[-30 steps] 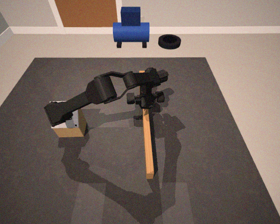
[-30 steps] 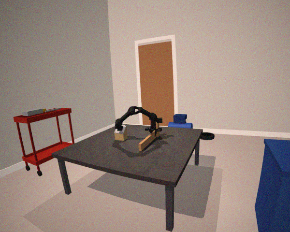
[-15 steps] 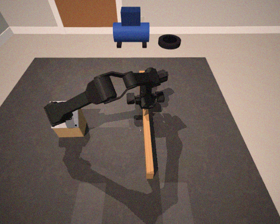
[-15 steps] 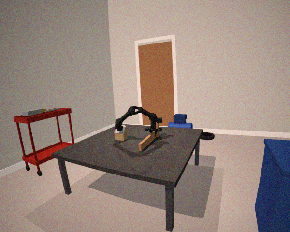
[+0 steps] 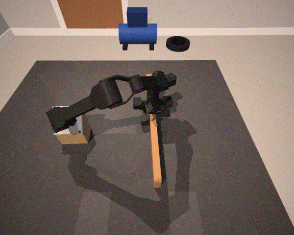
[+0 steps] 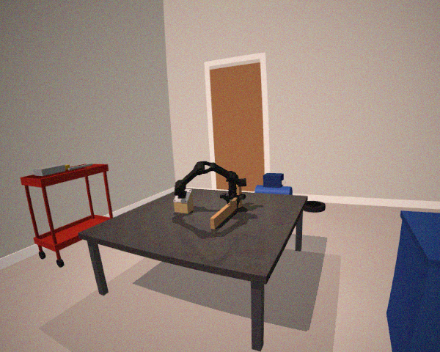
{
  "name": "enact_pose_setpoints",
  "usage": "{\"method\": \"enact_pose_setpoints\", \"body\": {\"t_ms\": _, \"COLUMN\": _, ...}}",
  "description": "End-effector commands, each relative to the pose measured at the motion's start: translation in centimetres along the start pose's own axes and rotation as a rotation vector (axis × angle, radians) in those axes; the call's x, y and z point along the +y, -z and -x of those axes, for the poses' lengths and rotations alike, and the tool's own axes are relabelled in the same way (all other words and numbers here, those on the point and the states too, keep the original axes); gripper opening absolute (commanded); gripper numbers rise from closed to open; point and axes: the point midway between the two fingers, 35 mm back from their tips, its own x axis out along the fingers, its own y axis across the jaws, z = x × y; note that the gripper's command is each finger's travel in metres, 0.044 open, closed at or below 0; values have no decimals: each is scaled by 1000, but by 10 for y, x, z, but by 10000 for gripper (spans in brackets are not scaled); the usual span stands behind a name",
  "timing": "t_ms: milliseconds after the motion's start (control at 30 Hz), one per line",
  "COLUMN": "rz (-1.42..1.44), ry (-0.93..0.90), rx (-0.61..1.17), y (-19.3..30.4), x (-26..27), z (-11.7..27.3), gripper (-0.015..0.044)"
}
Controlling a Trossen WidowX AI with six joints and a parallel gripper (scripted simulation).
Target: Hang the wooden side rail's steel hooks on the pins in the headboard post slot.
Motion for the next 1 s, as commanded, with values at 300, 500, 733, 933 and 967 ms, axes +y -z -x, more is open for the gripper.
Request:
{"method": "enact_pose_setpoints", "body": {"t_ms": 300, "rz": 12, "ry": -8, "rx": 11, "y": 0, "x": 0, "z": 40, "gripper": 440}}
{"method": "enact_pose_setpoints", "body": {"t_ms": 500, "rz": 13, "ry": -8, "rx": 10, "y": -25, "x": -2, "z": 40, "gripper": 440}}
{"method": "enact_pose_setpoints", "body": {"t_ms": 733, "rz": 6, "ry": -2, "rx": 11, "y": -28, "x": -2, "z": 38, "gripper": 440}}
{"method": "enact_pose_setpoints", "body": {"t_ms": 933, "rz": 6, "ry": -2, "rx": 11, "y": -28, "x": -2, "z": 38, "gripper": 440}}
{"method": "enact_pose_setpoints", "body": {"t_ms": 967, "rz": 6, "ry": -2, "rx": 11, "y": -28, "x": -2, "z": 38, "gripper": 440}}
